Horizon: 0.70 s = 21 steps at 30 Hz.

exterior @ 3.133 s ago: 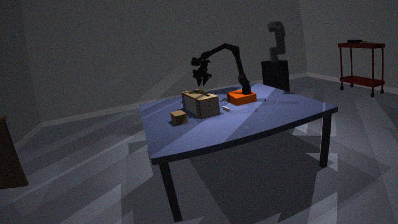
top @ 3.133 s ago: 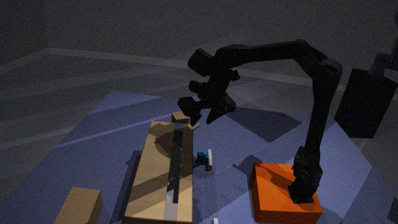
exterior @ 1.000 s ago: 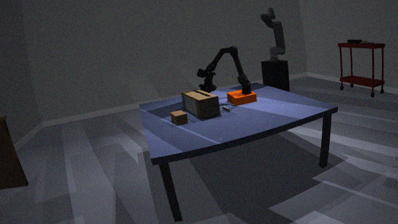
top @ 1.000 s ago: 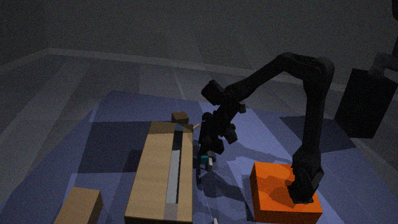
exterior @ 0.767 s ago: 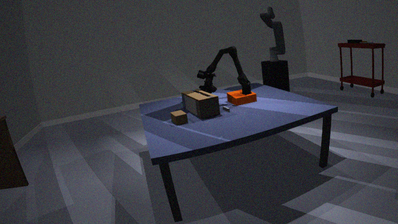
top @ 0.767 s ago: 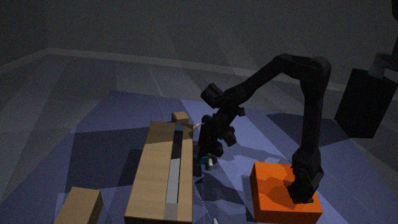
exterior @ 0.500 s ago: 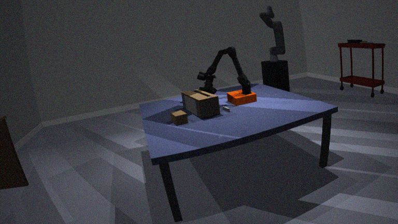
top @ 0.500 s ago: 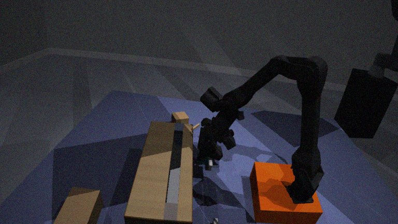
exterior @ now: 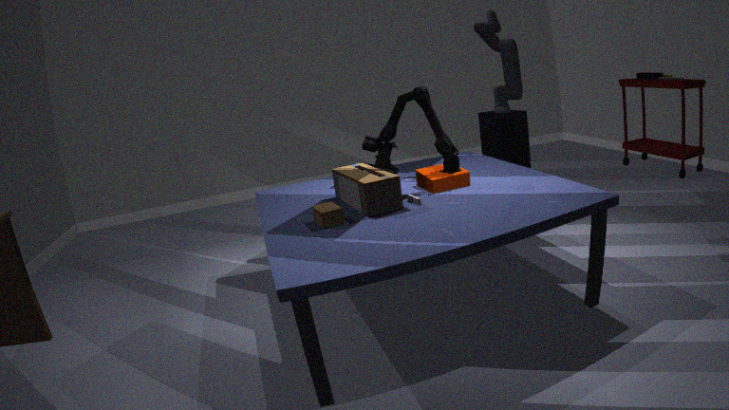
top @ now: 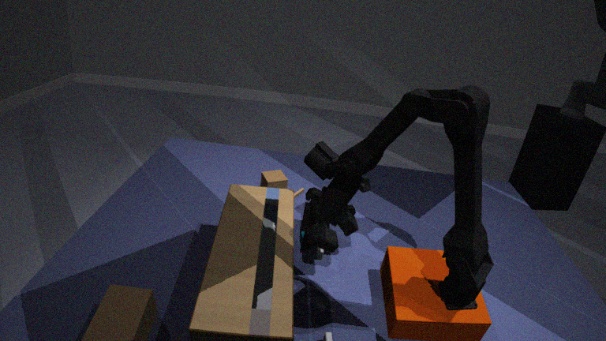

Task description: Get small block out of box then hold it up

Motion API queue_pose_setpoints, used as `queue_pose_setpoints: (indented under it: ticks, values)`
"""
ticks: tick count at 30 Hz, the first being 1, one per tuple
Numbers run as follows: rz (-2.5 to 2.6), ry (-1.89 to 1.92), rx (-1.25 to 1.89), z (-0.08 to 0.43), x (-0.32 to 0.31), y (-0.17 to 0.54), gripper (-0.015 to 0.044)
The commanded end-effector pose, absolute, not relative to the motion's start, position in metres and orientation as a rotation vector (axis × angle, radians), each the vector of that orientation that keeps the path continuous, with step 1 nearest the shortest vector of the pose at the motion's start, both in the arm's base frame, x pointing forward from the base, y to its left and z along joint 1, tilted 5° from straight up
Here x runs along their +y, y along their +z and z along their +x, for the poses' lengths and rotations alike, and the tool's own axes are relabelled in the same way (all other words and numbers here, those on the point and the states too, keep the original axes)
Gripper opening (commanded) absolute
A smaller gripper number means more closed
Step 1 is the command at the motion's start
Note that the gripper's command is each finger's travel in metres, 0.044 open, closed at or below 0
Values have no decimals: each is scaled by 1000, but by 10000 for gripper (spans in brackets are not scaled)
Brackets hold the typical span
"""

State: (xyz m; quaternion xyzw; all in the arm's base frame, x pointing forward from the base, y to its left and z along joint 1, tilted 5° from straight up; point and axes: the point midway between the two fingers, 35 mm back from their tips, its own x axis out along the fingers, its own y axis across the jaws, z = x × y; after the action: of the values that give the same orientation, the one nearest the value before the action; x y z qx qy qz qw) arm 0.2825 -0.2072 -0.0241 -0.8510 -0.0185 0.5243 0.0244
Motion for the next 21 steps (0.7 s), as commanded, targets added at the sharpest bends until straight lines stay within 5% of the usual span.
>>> queue_pose_setpoints:
  ticks: [1,10,21]
  values:
    - [-2632,1624,-49,282,-208,-25,180]
    - [-2632,1623,-50,283,-209,-15,3]
    - [-2633,1621,-52,280,-211,38,0]
